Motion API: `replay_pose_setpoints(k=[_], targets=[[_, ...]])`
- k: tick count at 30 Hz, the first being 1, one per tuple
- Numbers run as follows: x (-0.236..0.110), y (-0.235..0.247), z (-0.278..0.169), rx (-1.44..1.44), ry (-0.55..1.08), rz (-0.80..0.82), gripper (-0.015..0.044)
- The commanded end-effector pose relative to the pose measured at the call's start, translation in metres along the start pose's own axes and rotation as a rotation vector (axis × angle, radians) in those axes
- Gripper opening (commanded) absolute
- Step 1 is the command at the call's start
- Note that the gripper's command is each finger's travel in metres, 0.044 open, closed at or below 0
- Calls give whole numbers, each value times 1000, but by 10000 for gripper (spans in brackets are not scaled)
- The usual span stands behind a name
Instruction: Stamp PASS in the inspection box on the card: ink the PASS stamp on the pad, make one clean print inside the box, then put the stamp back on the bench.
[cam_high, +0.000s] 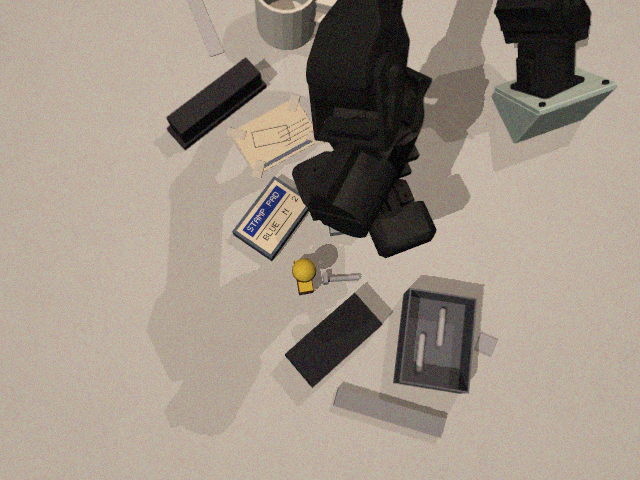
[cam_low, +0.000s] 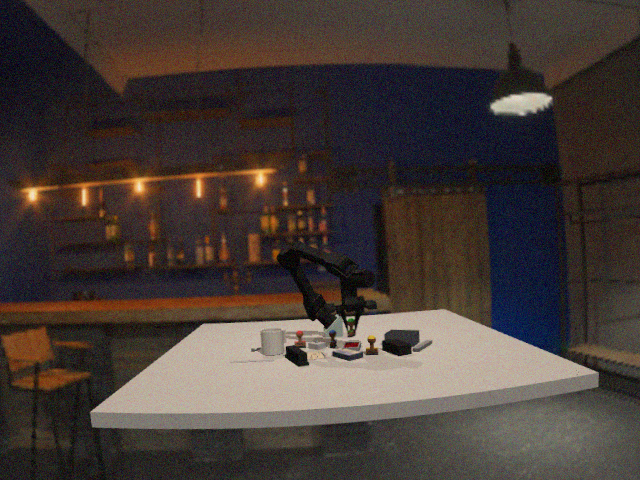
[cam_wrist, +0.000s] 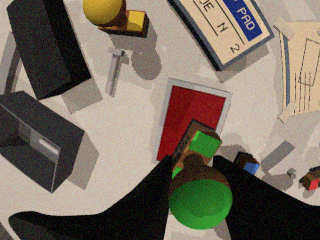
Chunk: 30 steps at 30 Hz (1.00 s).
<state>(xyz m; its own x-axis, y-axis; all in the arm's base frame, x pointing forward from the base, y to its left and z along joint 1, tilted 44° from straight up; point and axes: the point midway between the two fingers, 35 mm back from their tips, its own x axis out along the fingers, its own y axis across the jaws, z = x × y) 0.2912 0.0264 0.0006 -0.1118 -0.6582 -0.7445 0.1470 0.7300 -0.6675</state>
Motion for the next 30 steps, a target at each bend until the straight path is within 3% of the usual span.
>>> replay_pose_setpoints(k=[1,30], targets=[[4,-1,-1,-5,-1,-5,0],[23,-2,-1,-3,-1,-6,0]])
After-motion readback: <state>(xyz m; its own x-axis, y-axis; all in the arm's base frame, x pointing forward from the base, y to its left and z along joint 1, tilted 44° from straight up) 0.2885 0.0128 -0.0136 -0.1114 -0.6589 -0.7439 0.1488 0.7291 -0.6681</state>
